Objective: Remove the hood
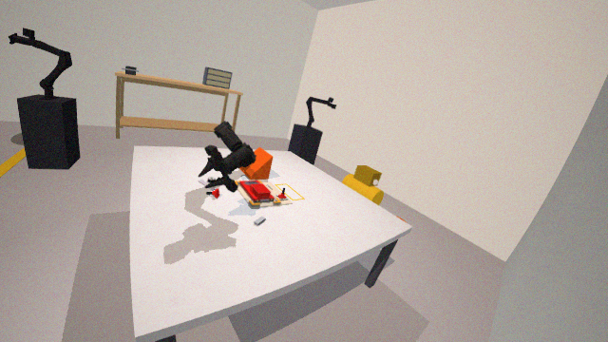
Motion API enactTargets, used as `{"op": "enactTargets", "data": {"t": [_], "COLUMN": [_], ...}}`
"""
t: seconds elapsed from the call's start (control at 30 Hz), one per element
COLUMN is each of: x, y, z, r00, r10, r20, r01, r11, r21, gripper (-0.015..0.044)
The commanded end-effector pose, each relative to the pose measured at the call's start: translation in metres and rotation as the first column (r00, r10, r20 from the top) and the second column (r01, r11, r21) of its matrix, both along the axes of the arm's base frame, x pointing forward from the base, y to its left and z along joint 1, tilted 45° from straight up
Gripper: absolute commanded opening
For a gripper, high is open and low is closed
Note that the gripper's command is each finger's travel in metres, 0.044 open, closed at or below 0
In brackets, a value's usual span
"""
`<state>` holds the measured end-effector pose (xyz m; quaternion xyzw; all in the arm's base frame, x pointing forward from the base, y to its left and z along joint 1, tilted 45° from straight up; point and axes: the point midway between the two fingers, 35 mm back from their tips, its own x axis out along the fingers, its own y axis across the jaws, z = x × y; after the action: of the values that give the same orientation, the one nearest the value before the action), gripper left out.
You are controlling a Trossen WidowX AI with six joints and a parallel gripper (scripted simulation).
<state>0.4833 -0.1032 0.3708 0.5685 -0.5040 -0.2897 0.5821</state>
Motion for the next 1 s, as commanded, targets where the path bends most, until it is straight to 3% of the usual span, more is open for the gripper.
{"op": "enactTargets", "data": {"t": [0.0, 0.1, 0.23, 0.4, 0.67, 0.97], "x": [0.002, 0.023, 0.047, 0.051, 0.024, -0.043], "y": [0.001, 0.021, 0.057, 0.096, 0.13, 0.153], "z": [-0.001, -0.018, -0.058, -0.117, -0.178, -0.233], "r00": [1.0, 0.962, 0.752, 0.347, -0.136, -0.605], "r10": [0.003, 0.045, 0.081, 0.045, -0.078, -0.286], "r20": [-0.018, -0.27, -0.654, -0.937, -0.988, -0.743], "r01": [-0.003, -0.063, -0.204, -0.392, -0.553, -0.629], "r11": [1.0, 0.996, 0.972, 0.914, 0.833, 0.744], "r21": [-0.004, -0.057, -0.115, -0.101, 0.01, 0.226], "gripper": [0.0246, 0.0324, 0.0429, 0.044, 0.044, 0.044]}}
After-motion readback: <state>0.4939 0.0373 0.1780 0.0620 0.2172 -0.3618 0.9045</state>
